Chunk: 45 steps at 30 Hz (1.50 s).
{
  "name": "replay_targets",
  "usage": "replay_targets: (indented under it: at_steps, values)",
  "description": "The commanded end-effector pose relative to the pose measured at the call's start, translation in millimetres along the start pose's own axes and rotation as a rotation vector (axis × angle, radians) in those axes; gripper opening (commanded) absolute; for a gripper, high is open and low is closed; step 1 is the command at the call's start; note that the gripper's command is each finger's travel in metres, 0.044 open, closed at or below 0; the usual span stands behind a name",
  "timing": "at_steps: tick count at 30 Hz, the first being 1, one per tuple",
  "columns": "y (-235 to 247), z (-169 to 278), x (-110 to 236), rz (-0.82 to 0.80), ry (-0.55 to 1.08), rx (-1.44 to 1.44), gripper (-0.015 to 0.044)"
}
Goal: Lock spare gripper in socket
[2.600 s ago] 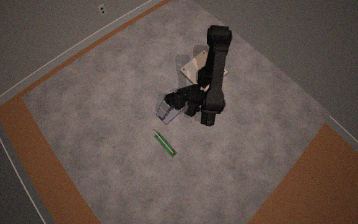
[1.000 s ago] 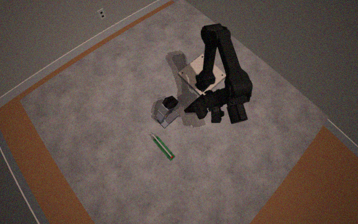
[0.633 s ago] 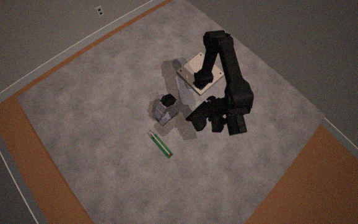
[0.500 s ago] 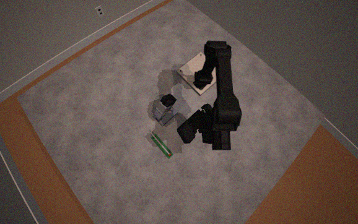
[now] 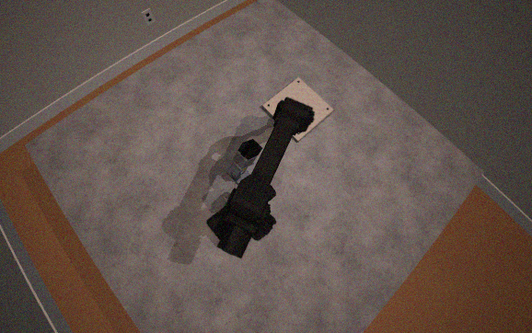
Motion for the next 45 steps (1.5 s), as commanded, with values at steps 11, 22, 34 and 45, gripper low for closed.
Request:
replay_targets:
  at_steps: [11,22,34,45]
  values:
    - [-6,-14,-41,-0.024,-0.022,0.023,0.018]
    - [-5,-21,-74,-0.036,-0.024,0.023,0.018]
    - [-5,-27,-93,-0.037,-0.024,0.023,0.018]
    - [-3,-32,-110,-0.038,-0.024,0.023,0.018]
Point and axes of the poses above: the point midway between the two fingers, 35 mm back from their tips, its own x axis back along the fingers, its own y axis across the jaws, z = x × y, the point moved 1 cm from there along x, back along the fingers, and after that the axes turned 1 degree about x, right-handed, at the moved point
